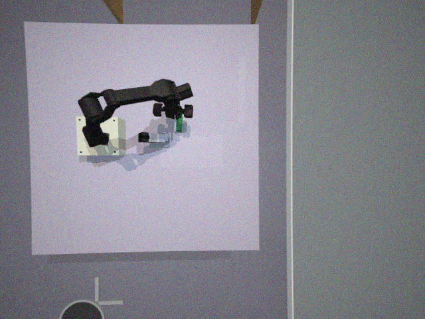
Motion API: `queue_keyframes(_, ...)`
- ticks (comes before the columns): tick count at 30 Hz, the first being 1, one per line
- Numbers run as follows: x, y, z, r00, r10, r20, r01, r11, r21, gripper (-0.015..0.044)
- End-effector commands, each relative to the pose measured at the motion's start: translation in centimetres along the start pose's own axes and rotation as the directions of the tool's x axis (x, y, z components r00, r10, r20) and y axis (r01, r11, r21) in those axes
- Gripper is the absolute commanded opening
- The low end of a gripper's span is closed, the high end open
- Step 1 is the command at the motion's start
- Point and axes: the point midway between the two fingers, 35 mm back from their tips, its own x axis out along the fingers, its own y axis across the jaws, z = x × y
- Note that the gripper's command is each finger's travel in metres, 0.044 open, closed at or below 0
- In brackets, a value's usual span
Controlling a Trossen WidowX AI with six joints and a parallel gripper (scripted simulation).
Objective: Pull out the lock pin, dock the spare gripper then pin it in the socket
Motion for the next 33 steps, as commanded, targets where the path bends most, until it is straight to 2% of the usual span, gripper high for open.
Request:
queue_keyframes(1,0.0,0.0,0.0,1.0,0.0,0.0,0.0,1.0,0.0,0.0007)
queue_keyframes(13,-0.1,0.1,0.0,1.0,-0.005,0.003,0.005,1.0,-0.013,0.0)
queue_keyframes(33,-2.2,5.9,-0.3,1.0,-0.005,0.007,0.006,0.999,-0.035,0.0)
